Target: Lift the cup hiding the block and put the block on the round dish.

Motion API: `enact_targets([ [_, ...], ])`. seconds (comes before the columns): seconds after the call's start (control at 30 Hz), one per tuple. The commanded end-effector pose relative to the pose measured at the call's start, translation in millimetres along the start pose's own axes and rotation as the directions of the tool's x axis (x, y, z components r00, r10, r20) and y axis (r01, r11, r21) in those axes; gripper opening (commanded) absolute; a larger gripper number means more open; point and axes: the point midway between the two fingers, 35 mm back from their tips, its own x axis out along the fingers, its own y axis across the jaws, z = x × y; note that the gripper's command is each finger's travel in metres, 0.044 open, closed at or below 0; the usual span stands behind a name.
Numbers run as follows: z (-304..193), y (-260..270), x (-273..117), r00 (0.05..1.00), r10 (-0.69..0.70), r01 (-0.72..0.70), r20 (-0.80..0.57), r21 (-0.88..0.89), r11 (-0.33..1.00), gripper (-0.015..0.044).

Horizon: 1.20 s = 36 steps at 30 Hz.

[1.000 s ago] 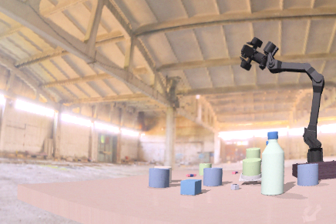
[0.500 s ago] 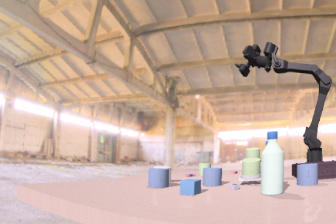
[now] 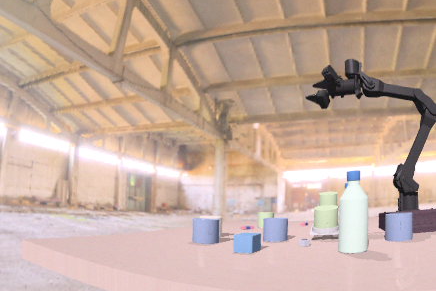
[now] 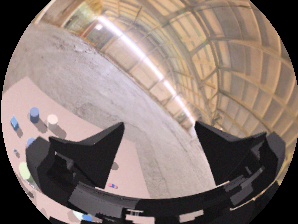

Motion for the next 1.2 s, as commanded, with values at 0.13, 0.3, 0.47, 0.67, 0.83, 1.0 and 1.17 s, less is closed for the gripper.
enact_targets([
  [0.13,-16,54,-29,0.979,0.199,-0.187,-0.046,0.189,0.964,0.044],
  [0.3,-29,85,-50,0.945,0.317,-0.282,-0.078,0.297,0.912,0.044],
  [0.47,-45,116,-76,0.894,0.432,-0.355,-0.116,0.403,0.843,0.044],
  [0.67,-68,150,-110,0.815,0.554,-0.404,-0.171,0.519,0.753,0.044],
  [0.83,-92,176,-140,0.733,0.64,-0.404,-0.229,0.61,0.681,0.044],
  [1.0,-119,197,-173,0.643,0.708,-0.38,-0.292,0.681,0.626,0.044],
  [1.17,-138,209,-195,0.578,0.742,-0.352,-0.339,0.717,0.602,0.044],
])
